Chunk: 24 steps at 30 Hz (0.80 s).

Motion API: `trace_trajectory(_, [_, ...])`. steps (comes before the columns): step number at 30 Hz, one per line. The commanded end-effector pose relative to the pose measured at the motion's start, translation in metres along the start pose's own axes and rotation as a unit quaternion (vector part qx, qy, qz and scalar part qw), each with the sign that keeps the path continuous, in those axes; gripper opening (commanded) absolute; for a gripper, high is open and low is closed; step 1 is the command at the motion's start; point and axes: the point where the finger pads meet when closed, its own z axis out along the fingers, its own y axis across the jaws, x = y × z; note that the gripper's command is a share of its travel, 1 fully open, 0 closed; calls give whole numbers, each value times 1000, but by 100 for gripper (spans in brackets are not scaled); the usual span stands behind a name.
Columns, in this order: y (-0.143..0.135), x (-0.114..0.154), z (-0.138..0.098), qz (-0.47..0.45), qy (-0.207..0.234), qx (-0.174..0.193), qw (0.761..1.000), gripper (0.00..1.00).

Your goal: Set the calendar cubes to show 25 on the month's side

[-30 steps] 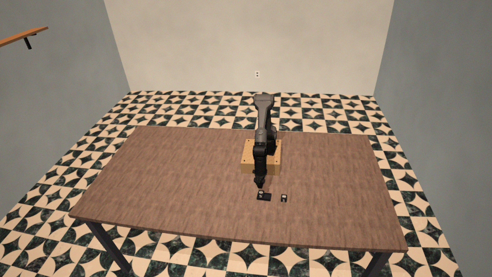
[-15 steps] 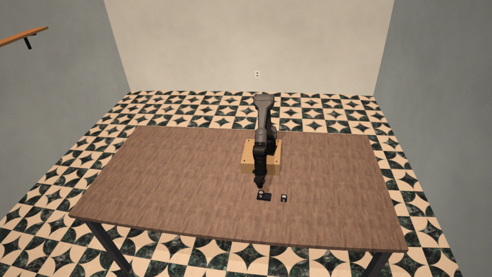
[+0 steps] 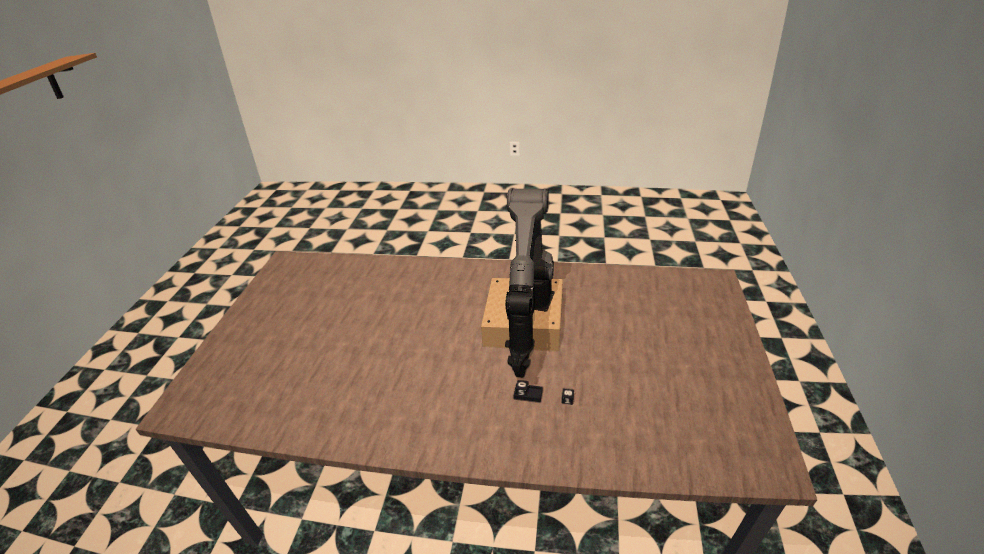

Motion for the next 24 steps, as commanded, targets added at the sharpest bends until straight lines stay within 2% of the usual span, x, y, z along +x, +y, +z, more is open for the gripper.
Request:
trace_trajectory(1, [-1, 0, 3, 0, -1, 2, 1000, 60])
trace_trajectory(24, [-1, 0, 32, 0, -1, 2, 1000, 60])
